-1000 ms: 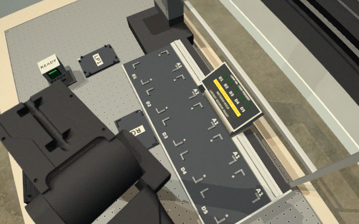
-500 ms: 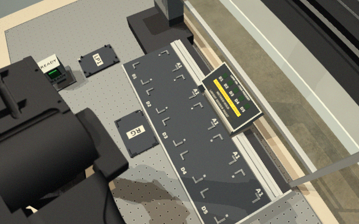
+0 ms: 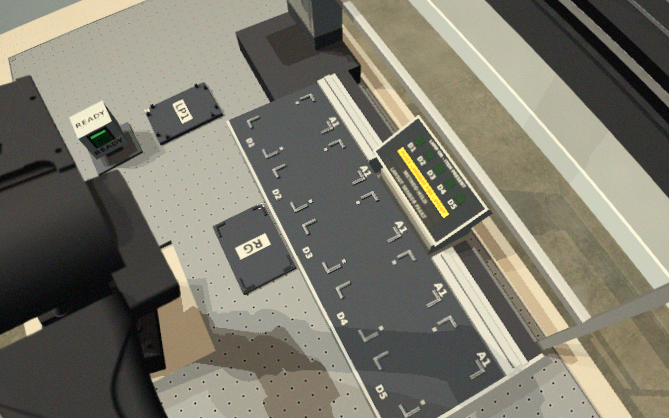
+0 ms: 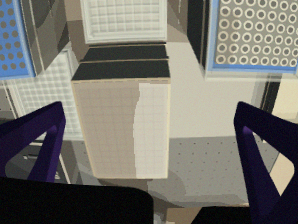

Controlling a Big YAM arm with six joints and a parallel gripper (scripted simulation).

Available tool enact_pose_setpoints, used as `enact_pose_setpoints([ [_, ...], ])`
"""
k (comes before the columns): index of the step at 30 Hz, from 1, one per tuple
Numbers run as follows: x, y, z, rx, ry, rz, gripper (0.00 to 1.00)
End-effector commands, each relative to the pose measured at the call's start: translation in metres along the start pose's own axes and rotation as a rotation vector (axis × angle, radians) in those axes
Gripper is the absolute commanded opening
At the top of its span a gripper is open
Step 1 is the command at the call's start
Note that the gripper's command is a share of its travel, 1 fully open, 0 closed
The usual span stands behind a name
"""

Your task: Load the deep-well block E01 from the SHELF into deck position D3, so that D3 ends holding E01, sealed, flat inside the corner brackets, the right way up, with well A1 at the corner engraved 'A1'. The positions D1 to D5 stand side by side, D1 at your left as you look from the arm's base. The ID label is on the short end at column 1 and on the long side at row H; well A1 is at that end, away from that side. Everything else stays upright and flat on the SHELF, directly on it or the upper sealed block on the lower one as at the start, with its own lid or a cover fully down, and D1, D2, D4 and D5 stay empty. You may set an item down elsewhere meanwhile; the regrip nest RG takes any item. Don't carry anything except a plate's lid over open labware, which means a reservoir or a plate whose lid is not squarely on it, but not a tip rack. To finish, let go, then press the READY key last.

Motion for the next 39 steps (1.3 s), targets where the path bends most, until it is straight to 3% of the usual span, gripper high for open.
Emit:
enact_pose_setpoints([
  [1, -0.001, -0.009, -0.018, -0.012, -0.052, -0.036, 1.00],
  [2, -0.001, -0.009, -0.018, -0.012, -0.052, -0.036, 1.00],
  [3, -0.001, -0.008, 0.005, -0.006, -0.006, -0.045, 1.00],
  [5, 0.003, -0.024, -0.016, -0.009, -0.048, -0.035, 1.00],
  [6, 0.005, -0.028, -0.018, -0.009, -0.052, -0.036, 1.00],
  [17, 0.020, -0.083, -0.010, -0.003, -0.037, -0.032, 1.00],
  [20, 0.022, -0.079, -0.005, -0.003, -0.025, -0.048, 1.00],
  [22, 0.026, -0.095, -0.016, -0.002, -0.050, -0.036, 1.00],
  [28, 0.033, -0.126, -0.007, 0.001, -0.032, -0.031, 1.00],
  [31, 0.040, -0.138, -0.015, 0.002, -0.046, -0.035, 1.00],
  [34, 0.043, -0.154, -0.011, 0.003, -0.041, -0.034, 1.00],
  [37, 0.035, -0.152, -0.014, 0.004, -0.051, -0.050, 1.00],
  [39, 0.047, -0.169, -0.007, 0.003, -0.032, -0.031, 1.00],
])
Point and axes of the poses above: the point where the finger pads meet when closed, its own z axis out along the fingers, its own y axis across the jaws, x = y × z, the point moved 9 cm from there along -z, back along the fingers, and after that the axes turned 4 degrees about z, right-handed, at the moved point
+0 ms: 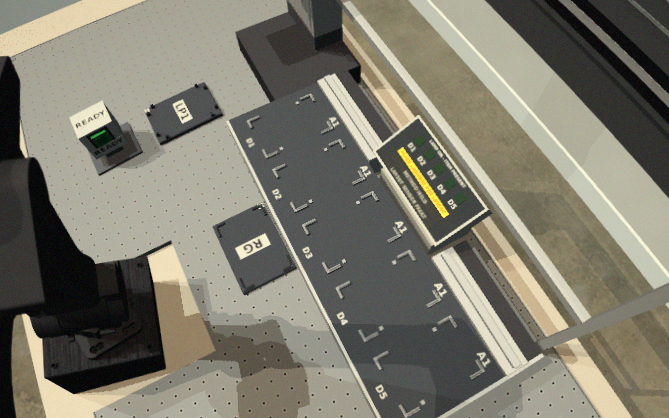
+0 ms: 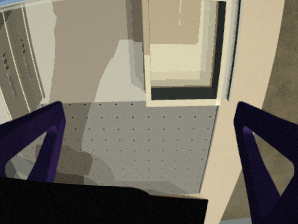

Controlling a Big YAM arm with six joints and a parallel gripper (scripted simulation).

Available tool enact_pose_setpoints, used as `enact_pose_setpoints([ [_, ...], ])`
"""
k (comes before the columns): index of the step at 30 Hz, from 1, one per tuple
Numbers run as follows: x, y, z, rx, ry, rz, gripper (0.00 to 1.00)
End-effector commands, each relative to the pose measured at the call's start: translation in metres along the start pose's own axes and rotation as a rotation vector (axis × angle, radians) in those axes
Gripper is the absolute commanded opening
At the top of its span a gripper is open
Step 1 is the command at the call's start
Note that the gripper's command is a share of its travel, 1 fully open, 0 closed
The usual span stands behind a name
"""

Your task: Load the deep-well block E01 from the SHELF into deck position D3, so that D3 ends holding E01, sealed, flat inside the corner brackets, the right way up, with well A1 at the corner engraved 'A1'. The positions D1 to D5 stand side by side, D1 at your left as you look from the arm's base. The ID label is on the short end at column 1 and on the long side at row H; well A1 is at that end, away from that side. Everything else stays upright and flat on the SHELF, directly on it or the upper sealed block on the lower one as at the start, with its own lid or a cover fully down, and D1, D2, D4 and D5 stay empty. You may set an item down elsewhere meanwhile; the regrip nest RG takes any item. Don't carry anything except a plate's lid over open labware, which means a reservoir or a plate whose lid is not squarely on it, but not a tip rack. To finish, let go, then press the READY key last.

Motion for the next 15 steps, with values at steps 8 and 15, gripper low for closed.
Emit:
enact_pose_setpoints([
  [8, 0.002, -0.045, -0.009, 0.006, -0.036, -0.036, 1.00],
  [15, 0.002, -0.036, -0.015, 0.007, -0.042, -0.042, 1.00],
])
Point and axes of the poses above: the point where the finger pads meet when closed, its own z axis out along the fingers, its own y axis across the jaws, x = y × z, the point moved 9 cm from there along -z, back along the fingers, and after that the axes turned 4 degrees about z, right-handed, at the moved point
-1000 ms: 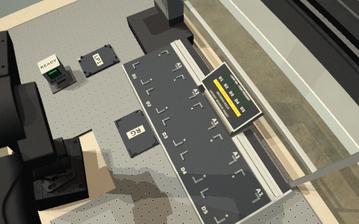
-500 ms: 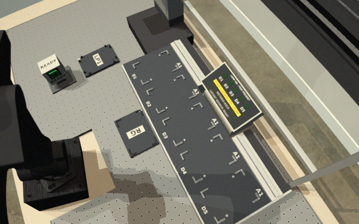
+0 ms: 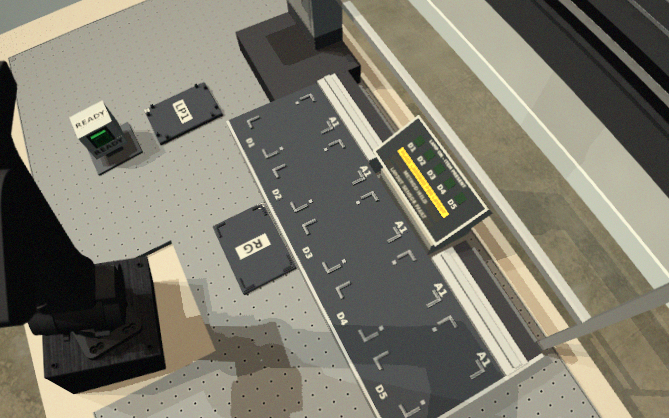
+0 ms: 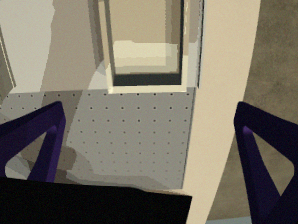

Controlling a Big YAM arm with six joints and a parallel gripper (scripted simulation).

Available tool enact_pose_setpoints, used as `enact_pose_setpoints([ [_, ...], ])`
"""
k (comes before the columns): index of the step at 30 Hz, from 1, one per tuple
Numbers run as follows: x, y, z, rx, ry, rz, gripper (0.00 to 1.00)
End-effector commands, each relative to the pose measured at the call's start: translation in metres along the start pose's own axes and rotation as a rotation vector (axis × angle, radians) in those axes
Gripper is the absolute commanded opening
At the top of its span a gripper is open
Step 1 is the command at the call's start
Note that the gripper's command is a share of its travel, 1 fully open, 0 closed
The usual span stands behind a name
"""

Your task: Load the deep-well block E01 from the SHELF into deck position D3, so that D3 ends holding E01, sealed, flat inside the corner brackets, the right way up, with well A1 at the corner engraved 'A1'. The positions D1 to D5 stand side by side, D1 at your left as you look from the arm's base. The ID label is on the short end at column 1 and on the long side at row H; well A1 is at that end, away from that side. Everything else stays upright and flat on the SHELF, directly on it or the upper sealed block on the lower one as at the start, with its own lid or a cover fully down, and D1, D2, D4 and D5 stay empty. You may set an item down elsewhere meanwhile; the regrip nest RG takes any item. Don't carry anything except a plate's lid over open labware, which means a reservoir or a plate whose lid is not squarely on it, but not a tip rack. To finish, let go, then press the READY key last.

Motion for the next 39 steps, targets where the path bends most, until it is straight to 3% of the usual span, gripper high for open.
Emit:
enact_pose_setpoints([
  [1, -0.011, 0.006, -0.015, 0.008, -0.045, -0.039, 1.00],
  [27, -0.011, 0.006, -0.015, 0.008, -0.045, -0.039, 1.00],
  [31, 0.000, 0.033, -0.012, 0.004, -0.036, -0.040, 1.00],
  [33, 0.000, 0.033, -0.012, 0.004, -0.036, -0.040, 1.00],
  [34, -0.016, 0.042, -0.031, 0.011, -0.089, -0.057, 1.00],
  [35, -0.016, 0.047, -0.031, 0.010, -0.089, -0.057, 1.00],
  [37, 0.000, 0.053, -0.013, 0.004, -0.041, -0.042, 1.00],
  [39, 0.003, 0.063, -0.011, 0.003, -0.036, -0.040, 1.00],
])
Point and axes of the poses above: the point where the finger pads meet when closed, its own z axis out along the fingers, its own y axis across the jaws, x = y × z, the point moved 9 cm from there along -z, back along the fingers, and after that the axes turned 4 degrees about z, right-handed, at the moved point
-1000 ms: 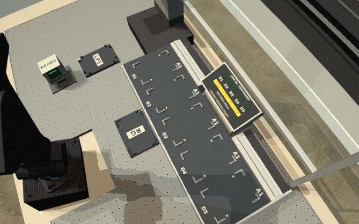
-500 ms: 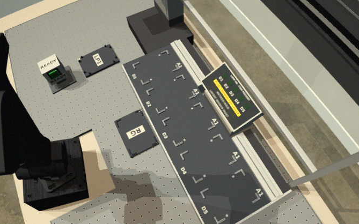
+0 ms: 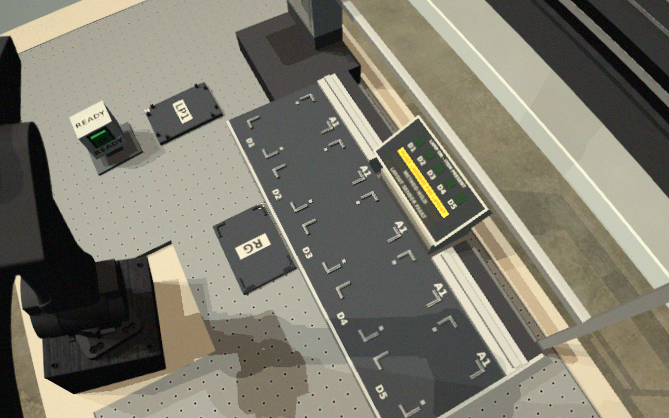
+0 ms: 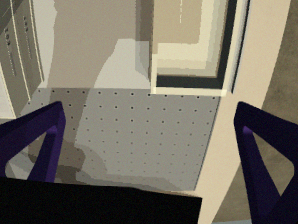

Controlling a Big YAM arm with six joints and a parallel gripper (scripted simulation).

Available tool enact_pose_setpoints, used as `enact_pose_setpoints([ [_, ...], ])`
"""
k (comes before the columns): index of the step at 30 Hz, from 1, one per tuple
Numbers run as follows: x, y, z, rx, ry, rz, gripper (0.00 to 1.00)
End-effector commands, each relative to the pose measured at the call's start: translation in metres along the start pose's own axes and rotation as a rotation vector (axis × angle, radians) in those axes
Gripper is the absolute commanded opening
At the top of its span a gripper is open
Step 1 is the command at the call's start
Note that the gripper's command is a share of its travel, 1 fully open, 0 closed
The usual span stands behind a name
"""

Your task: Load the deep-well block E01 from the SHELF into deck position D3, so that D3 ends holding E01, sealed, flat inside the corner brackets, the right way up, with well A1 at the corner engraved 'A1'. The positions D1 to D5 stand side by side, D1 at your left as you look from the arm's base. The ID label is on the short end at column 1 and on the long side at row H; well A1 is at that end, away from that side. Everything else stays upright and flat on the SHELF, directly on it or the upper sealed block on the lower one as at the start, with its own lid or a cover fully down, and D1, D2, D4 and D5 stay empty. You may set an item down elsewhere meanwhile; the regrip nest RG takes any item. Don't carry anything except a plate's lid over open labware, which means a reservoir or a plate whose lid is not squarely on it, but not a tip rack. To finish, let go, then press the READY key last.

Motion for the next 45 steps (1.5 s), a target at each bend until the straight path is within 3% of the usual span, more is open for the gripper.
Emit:
enact_pose_setpoints([
  [1, -0.005, 0.020, -0.015, 0.004, -0.044, 0.012, 1.00],
  [9, -0.002, 0.060, -0.014, 0.001, -0.038, 0.014, 1.00],
  [11, -0.002, 0.060, -0.014, 0.001, -0.038, 0.014, 1.00],
  [12, -0.005, 0.062, -0.003, 0.000, -0.015, 0.021, 1.00],
  [14, -0.006, 0.078, -0.021, -0.001, -0.057, 0.009, 1.00],
  [17, -0.011, 0.096, -0.030, -0.005, -0.077, 0.003, 1.00],
  [25, -0.007, 0.133, -0.017, -0.007, -0.047, 0.012, 1.00],
  [32, -0.006, 0.162, -0.029, -0.014, -0.072, 0.005, 1.00],
  [37, -0.006, 0.185, -0.021, -0.013, -0.050, 0.012, 1.00],
  [45, -0.001, 0.177, -0.016, -0.012, -0.043, 0.017, 1.00],
])
Point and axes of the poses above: the point where the finger pads meet when closed, its own z axis out along the fingers, its own y axis across the jaws, x = y × z, the point moved 9 cm from there along -z, back along the fingers, and after that the axes turned 4 degrees about z, right-handed, at the moved point
